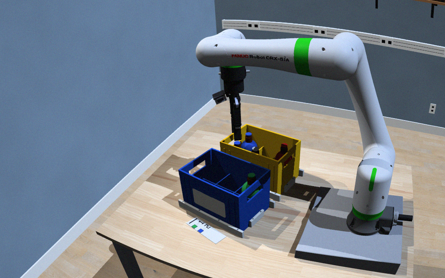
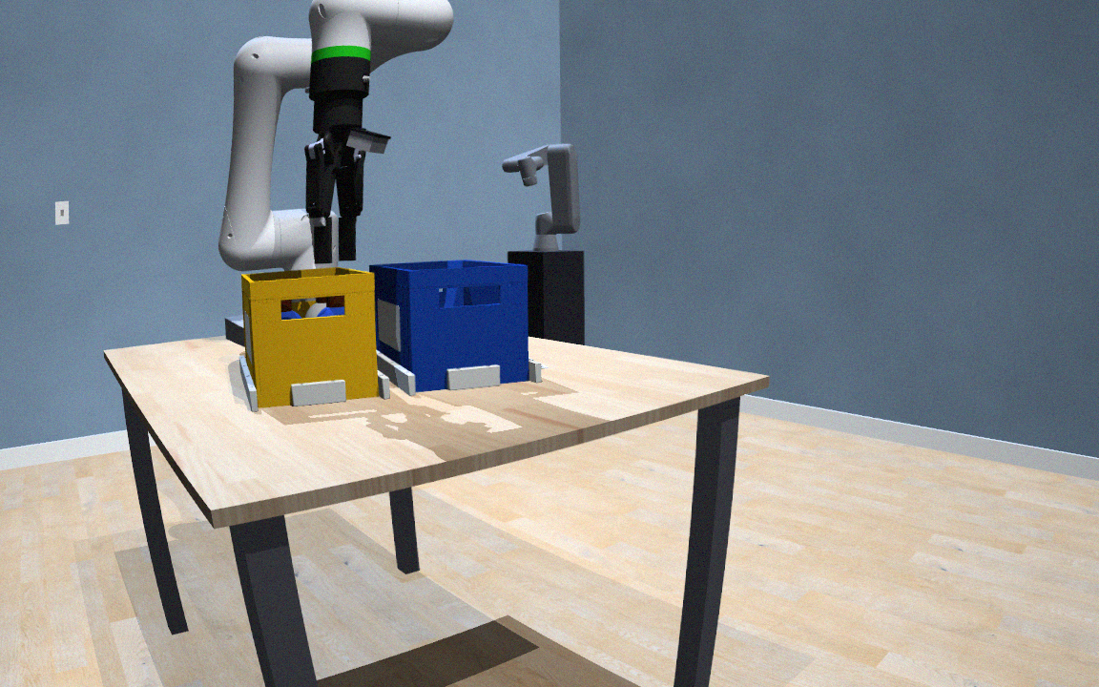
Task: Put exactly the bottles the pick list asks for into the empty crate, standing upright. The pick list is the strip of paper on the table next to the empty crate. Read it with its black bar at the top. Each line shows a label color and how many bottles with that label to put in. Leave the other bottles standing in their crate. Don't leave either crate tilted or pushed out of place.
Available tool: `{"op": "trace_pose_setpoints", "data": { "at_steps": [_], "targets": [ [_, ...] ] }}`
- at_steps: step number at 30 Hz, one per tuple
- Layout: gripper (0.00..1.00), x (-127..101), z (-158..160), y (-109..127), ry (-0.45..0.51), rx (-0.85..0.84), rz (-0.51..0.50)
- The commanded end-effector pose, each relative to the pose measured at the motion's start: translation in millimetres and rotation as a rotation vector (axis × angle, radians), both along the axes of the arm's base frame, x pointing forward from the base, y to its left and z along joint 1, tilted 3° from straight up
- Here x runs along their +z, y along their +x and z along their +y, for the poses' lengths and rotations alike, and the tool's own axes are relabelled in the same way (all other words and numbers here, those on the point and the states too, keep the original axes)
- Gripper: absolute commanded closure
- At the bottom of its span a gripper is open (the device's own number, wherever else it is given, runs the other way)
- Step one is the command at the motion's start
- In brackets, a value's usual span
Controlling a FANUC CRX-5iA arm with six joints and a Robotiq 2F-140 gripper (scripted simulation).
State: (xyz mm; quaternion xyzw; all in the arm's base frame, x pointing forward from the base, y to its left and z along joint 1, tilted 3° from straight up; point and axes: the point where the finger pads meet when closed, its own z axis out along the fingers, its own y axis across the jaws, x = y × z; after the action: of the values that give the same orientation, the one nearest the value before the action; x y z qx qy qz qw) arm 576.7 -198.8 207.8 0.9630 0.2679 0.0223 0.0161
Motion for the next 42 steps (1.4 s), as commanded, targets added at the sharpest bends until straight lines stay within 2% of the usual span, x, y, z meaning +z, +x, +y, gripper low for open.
{"op": "trace_pose_setpoints", "data": {
  "at_steps": [1, 42],
  "targets": [
    [0.56, -2.2, -0.4, 0.5, -0.001, 0.000, -0.002],
    [0.56, -48.8, -1.3, 3.1, -0.001, 0.000, -0.002]
  ]
}}
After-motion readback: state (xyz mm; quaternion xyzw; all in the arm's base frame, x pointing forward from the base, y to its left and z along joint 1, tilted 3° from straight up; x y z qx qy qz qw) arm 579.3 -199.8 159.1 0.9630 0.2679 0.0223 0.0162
